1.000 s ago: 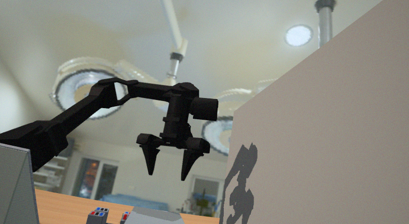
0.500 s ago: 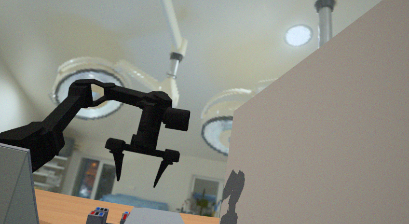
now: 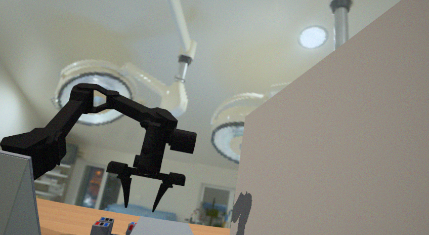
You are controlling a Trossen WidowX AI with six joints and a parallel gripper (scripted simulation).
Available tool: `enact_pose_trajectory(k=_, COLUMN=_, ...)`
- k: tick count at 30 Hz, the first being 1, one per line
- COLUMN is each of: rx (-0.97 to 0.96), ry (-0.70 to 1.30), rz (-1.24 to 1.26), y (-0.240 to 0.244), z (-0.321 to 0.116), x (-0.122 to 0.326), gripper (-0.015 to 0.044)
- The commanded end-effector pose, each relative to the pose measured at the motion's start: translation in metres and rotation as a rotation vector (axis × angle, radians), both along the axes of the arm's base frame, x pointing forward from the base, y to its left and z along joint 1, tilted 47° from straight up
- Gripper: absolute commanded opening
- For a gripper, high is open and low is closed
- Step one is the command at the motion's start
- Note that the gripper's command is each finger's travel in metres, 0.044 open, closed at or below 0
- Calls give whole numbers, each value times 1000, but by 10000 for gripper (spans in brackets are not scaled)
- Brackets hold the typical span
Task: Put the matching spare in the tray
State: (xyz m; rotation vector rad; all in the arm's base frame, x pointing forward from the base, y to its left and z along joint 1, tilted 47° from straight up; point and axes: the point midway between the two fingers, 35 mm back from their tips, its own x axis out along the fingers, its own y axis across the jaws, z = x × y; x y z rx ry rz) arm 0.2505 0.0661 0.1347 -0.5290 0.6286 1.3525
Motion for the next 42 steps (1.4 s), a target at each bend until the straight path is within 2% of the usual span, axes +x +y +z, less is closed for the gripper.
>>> enact_pose_trajectory(k=1, rx=4, ry=1, rz=-1, y=3, z=-1, x=-1, gripper=300)
enact_pose_trajectory(k=42, rx=2, ry=0, rz=-1, y=49, z=-44, x=8, gripper=300)
